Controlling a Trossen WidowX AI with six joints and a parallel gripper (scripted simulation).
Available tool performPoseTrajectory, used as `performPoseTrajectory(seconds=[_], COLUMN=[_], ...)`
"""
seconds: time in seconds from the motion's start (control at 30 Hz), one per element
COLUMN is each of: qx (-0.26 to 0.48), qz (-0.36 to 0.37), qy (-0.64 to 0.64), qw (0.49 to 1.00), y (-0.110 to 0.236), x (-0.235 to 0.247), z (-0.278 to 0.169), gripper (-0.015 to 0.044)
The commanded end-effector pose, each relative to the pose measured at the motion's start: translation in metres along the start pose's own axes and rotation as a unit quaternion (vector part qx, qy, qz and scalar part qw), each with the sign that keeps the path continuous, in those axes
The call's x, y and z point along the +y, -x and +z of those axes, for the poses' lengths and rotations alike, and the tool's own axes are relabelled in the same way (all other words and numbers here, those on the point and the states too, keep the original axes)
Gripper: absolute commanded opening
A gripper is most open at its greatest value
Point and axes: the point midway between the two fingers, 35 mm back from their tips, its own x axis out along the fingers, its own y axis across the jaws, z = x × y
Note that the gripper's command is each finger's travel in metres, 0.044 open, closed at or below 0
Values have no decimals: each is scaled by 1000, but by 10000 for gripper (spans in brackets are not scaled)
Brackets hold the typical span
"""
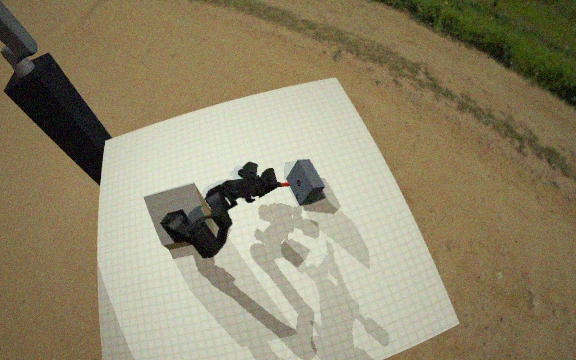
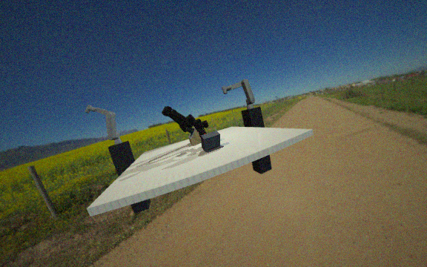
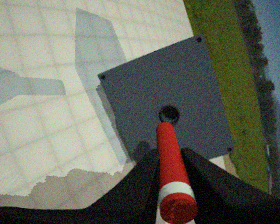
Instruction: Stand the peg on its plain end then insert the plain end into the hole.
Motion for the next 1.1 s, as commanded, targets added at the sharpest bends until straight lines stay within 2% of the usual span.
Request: performPoseTrajectory(seconds=[0.0,0.57,1.07], qx=[-1,1,1], qz=[-8,-24,-27], qy=[6,2,1], qw=[1000,1000,1000], y=[-3,-11,-32], x=[-2,-3,-3], z=[1,0,-1], gripper=[0,0,0])
